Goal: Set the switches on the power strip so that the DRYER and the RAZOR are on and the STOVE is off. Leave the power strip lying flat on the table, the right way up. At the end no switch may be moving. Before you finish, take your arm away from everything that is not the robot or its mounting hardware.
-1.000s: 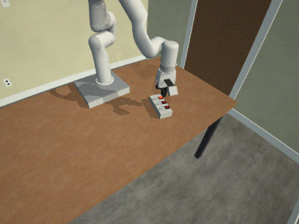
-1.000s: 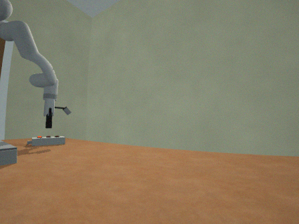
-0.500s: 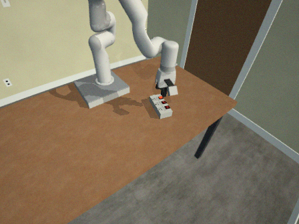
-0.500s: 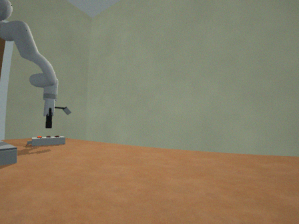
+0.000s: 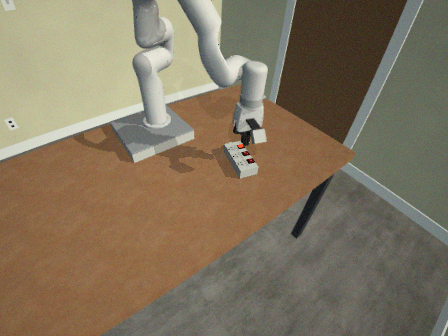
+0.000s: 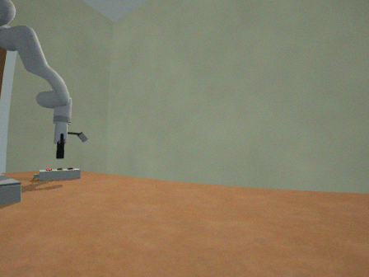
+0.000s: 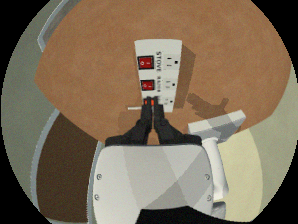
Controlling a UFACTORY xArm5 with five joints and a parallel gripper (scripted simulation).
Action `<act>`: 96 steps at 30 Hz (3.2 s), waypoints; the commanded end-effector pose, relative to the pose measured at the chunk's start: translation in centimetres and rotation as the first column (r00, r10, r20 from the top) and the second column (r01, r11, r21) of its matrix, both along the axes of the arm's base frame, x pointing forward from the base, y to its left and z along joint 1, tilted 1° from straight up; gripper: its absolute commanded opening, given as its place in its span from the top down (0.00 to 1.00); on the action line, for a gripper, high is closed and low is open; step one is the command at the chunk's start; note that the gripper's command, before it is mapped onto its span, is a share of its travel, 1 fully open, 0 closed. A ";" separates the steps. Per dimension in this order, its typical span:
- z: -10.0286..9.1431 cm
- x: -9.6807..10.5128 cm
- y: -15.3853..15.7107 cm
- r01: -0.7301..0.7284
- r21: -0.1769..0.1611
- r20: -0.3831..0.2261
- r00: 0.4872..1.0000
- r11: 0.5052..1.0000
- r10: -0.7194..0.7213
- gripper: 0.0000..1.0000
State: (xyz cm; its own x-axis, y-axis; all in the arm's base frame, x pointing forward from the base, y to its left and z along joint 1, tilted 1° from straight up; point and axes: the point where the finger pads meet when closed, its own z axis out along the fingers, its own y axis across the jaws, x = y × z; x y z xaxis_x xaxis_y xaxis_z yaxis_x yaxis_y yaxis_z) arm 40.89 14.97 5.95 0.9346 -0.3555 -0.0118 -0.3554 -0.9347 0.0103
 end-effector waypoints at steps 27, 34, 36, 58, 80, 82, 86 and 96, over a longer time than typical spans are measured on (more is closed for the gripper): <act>-2.3 0.1 0.0 0.000 0.001 0.003 1.000 1.000 0.000 1.00; -3.1 0.1 0.0 0.000 0.001 0.003 1.000 1.000 0.000 1.00; -3.4 0.1 0.0 0.000 0.001 0.003 1.000 1.000 0.000 1.00; -4.2 0.1 0.0 0.000 0.001 0.003 1.000 1.000 0.000 1.00; -4.2 0.1 0.0 0.000 0.001 0.003 1.000 1.000 0.000 1.00; -4.2 0.1 0.0 0.000 0.001 0.003 1.000 1.000 0.000 1.00; -4.2 0.1 0.0 0.000 0.001 0.003 1.000 1.000 0.000 1.00; -4.2 0.1 0.0 0.000 0.001 0.003 1.000 1.000 0.000 1.00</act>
State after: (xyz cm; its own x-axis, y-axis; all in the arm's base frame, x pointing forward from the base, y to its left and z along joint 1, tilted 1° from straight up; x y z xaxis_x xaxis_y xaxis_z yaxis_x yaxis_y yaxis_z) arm 40.82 14.92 1.66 0.9346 -0.3555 -0.0119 -0.3554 -0.9347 0.0103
